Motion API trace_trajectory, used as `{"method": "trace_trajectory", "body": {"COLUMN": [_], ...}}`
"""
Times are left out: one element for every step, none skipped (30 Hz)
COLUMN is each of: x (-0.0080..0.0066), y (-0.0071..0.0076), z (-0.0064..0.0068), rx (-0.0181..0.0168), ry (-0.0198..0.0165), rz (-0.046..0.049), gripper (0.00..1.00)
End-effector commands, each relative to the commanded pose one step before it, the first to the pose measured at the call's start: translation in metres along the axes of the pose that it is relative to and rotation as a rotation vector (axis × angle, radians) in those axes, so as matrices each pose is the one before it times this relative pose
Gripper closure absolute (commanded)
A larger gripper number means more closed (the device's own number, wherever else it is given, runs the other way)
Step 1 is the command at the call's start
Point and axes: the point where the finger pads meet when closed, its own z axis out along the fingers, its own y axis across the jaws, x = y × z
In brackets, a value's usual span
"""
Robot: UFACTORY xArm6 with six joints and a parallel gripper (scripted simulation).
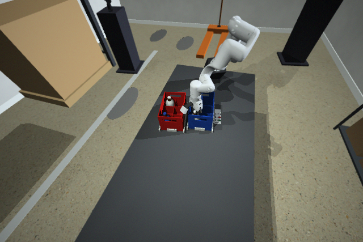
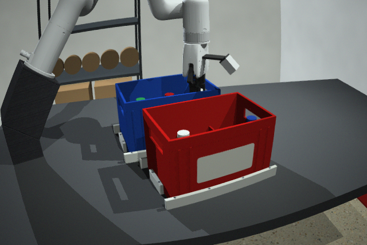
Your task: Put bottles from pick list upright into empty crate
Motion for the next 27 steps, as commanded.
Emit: {"method": "trace_trajectory", "body": {"x": [0.00137,0.00000,0.00000,0.00000,0.00000,0.00000,0.00000,0.00000,0.00000,0.00000,0.00000,0.00000,0.00000,0.00000,0.00000,0.00000,0.00000,0.00000,0.00000,0.00000,-0.00005,0.00000,0.00000,0.00000,0.00000,0.00001,0.00000], "y": [-0.00060,0.00000,0.00000,0.00000,0.00000,0.00000,0.00000,0.00000,0.00000,0.00000,0.00000,0.00000,0.00000,0.00000,0.00000,0.00000,0.00000,0.00000,0.00000,0.00000,0.00000,0.00000,0.00000,0.00000,0.00001,-0.00002,0.00001], "z": [-0.00100,0.00000,0.00000,0.00000,0.00000,0.00000,0.00000,0.00000,0.00000,0.00000,0.00000,0.00000,0.00000,0.00000,0.00000,0.00000,0.00000,0.00000,0.00000,0.00000,0.00337,0.00000,0.00000,0.00000,0.00002,-0.00007,0.00002], "rx": [0.00088,0.00000,0.00000,0.00000,0.00000,0.00000,0.00000,0.00000,0.00000,0.00000,0.00000,0.00000,0.00000,0.00000,0.00000,0.00000,0.00000,0.00000,0.00000,0.00000,-0.00003,0.00000,0.00000,0.00000,0.00001,-0.00003,0.00001], "ry": [0.00347,0.00000,0.00000,0.00000,0.00000,0.00000,0.00000,0.00000,0.00000,0.00000,0.00000,0.00000,0.00000,0.00000,0.00000,0.00000,0.00000,0.00000,0.00000,0.00000,-0.00012,0.00000,0.00000,0.00000,0.00001,-0.00001,0.00001], "rz": [-0.00062,0.00000,0.00000,0.00000,0.00000,0.00000,0.00000,0.00000,0.00000,0.00000,0.00000,0.00000,0.00000,0.00000,0.00000,0.00000,0.00000,0.00000,0.00000,0.00000,0.00003,0.00000,0.00000,0.00000,0.00000,0.00000,0.00000], "gripper": [1.00,1.00,1.00,1.00,1.00,1.00,1.00,1.00,1.00,1.00,1.00,1.00,1.00,1.00,1.00,1.00,1.00,1.00,1.00,1.00,0.35,0.35,0.35,0.35,0.35,0.35,0.35]}}
